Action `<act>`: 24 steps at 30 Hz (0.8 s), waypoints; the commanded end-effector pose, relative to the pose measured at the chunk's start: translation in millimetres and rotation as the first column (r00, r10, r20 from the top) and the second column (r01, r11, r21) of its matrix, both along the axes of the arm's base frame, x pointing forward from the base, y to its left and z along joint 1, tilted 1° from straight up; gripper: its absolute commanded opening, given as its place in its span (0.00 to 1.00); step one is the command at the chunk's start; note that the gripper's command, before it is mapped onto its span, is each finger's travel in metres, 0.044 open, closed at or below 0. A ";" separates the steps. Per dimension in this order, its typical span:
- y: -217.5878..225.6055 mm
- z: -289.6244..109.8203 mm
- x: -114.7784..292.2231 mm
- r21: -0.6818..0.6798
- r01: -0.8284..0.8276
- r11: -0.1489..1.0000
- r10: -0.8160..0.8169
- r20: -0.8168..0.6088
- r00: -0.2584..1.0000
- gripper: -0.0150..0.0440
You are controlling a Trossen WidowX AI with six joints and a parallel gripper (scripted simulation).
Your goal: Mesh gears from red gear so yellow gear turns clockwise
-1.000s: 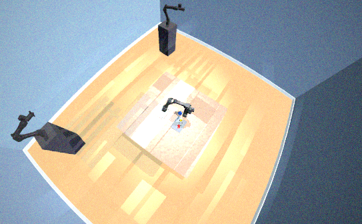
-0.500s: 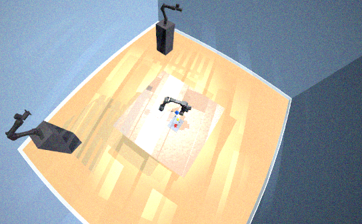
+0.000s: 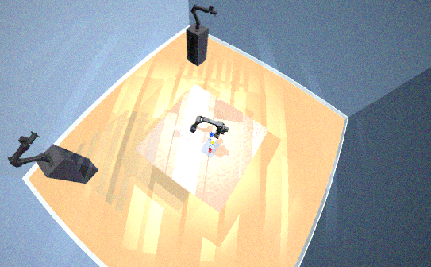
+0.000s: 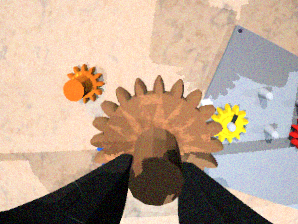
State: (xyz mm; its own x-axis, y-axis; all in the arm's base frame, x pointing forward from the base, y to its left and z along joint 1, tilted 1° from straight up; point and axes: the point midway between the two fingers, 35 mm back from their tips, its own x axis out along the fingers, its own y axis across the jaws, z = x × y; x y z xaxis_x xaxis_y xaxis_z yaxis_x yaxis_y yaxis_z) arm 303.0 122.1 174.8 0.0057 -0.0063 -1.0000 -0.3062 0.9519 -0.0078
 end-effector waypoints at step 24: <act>-63.6 -37.2 16.8 -0.006 0.005 1.000 -0.005 0.005 1.000 0.25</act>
